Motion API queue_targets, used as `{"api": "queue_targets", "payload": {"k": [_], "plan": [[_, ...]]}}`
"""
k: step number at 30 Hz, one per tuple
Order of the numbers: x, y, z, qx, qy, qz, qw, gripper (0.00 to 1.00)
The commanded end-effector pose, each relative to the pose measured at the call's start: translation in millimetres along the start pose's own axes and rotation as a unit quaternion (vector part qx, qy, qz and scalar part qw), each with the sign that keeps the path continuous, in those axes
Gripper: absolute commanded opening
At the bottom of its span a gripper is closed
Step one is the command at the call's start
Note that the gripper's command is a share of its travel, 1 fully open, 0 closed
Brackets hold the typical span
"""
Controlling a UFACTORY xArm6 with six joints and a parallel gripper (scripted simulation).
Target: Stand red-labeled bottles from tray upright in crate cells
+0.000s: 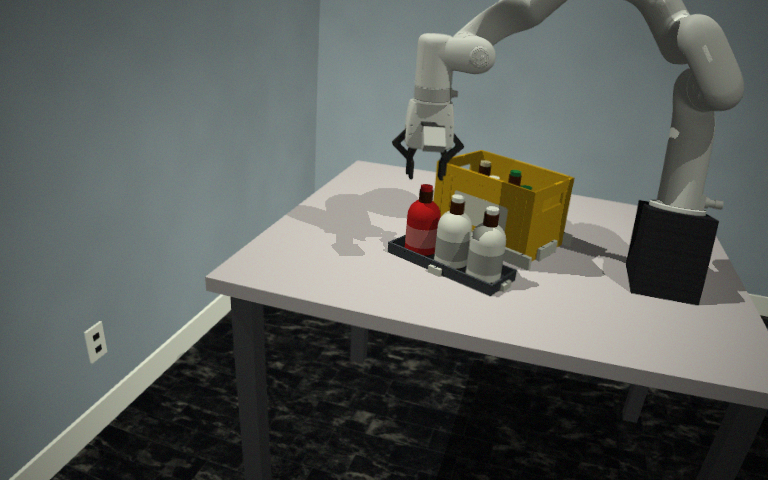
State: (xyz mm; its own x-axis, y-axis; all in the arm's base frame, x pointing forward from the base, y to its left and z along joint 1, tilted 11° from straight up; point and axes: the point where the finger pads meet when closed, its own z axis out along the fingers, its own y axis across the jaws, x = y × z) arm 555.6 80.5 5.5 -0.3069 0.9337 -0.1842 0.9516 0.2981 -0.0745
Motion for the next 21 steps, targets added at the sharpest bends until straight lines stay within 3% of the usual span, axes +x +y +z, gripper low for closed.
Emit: {"api": "queue_targets", "payload": {"k": [1,21], "plan": [[-0.3,1.6,-2.2,-0.002,0.0,0.0,1.0,0.65],[-0.3,1.7,3.4,-0.002,0.0,0.0,1.0,0.65]]}}
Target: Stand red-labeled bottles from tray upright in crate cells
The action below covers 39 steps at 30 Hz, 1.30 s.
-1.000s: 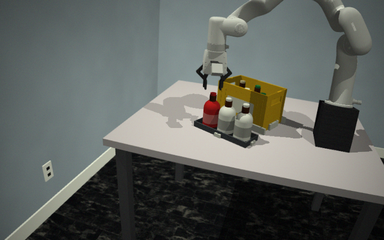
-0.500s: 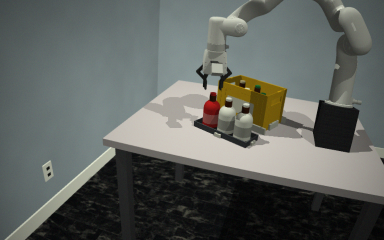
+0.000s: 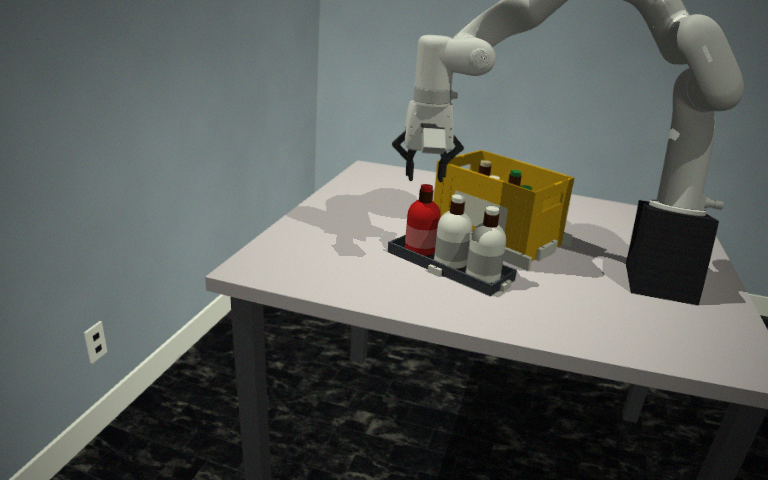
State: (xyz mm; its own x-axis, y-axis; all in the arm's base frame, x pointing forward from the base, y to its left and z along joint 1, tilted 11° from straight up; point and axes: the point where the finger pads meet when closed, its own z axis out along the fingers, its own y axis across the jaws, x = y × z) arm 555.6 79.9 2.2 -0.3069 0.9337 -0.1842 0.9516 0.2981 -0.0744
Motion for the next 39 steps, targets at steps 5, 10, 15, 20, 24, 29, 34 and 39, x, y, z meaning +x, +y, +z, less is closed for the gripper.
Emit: {"api": "queue_targets", "payload": {"k": [5,10,15,20,24,29,34,39], "plan": [[-0.3,1.6,2.8,-0.002,0.0,0.0,1.0,0.65],[-0.3,1.7,8.3,-0.002,0.0,0.0,1.0,0.65],[-0.3,1.7,14.6,-0.002,0.0,0.0,1.0,0.65],[-0.3,1.7,20.7,-0.002,0.0,0.0,1.0,0.65],[-0.3,1.7,23.0,-0.002,0.0,0.0,1.0,0.65],[-0.3,1.8,27.9,-0.002,0.0,0.0,1.0,0.65],[-0.3,1.8,31.5,-0.002,0.0,0.0,1.0,0.65],[-0.3,1.8,32.9,-0.002,0.0,0.0,1.0,0.65]]}}
